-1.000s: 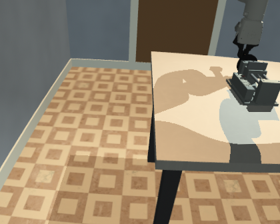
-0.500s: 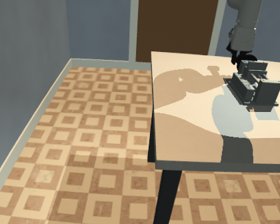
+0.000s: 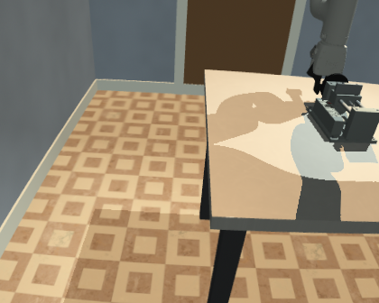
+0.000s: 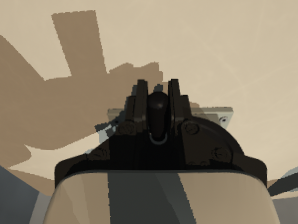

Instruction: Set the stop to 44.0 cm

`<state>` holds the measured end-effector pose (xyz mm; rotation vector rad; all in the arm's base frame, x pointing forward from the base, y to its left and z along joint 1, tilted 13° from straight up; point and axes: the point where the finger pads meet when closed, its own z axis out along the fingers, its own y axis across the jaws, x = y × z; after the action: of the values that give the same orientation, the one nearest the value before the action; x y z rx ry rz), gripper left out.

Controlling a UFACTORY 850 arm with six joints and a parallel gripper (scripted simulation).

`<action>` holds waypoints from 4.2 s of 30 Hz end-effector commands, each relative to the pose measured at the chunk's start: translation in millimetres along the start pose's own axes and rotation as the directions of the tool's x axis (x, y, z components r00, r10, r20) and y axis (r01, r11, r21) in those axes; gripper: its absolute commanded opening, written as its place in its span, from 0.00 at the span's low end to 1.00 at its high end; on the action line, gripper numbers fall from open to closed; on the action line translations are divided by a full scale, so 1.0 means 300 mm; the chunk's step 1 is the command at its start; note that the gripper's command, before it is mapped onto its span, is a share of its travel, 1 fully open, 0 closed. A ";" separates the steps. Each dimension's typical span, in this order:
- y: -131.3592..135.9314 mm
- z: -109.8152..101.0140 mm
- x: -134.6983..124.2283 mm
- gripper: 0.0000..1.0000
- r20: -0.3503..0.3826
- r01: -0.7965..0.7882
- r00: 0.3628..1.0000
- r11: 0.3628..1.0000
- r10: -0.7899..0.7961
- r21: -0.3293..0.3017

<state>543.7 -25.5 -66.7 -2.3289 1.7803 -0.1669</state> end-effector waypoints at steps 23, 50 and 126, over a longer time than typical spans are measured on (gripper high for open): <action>0.171 0.004 0.001 0.06 -0.004 0.000 1.000 1.000 0.000 0.001; 0.150 -0.173 0.000 0.06 -0.004 0.000 1.000 1.000 0.000 0.001; -0.005 -0.145 0.000 0.06 -0.004 0.000 1.000 1.000 0.000 0.001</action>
<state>535.3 -29.3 -23.8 -2.3289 1.7807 -0.1723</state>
